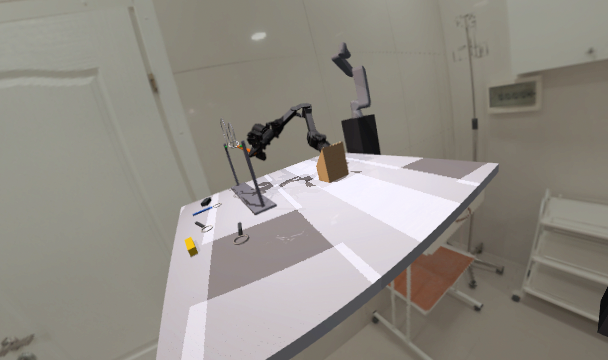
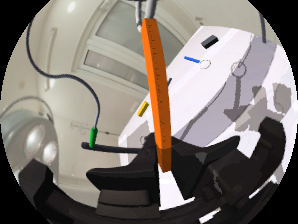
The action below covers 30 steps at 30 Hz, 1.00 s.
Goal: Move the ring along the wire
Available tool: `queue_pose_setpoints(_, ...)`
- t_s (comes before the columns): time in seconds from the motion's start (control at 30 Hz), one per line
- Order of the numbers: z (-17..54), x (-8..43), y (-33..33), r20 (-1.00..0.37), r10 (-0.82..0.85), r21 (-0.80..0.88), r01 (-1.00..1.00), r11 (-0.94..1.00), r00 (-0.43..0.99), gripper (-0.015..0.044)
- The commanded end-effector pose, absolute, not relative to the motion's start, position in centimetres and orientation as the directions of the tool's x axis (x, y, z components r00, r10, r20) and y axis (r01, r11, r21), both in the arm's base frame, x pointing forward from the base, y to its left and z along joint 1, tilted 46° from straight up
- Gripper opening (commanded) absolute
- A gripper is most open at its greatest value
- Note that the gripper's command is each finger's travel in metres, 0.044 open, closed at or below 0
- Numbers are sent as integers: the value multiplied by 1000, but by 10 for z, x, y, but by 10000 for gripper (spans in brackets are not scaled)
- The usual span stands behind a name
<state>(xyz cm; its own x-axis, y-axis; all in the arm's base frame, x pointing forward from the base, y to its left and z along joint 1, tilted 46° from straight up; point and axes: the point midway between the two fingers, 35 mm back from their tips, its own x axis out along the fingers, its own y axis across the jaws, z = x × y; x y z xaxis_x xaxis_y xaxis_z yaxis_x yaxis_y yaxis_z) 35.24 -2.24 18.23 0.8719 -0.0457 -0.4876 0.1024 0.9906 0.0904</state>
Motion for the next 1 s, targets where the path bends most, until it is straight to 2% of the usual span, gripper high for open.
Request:
queue_pose_setpoints(0.0, 191, 354, -5, -479, 16, 200, 91, 976, 878, -150)
queue_pose_setpoints(0.47, 206, 353, 32, -461, 145, 444, 87, 892, 876, -150)
queue_pose_setpoints(0.97, 226, 352, 59, -421, 245, 626, 84, 775, 874, -150)
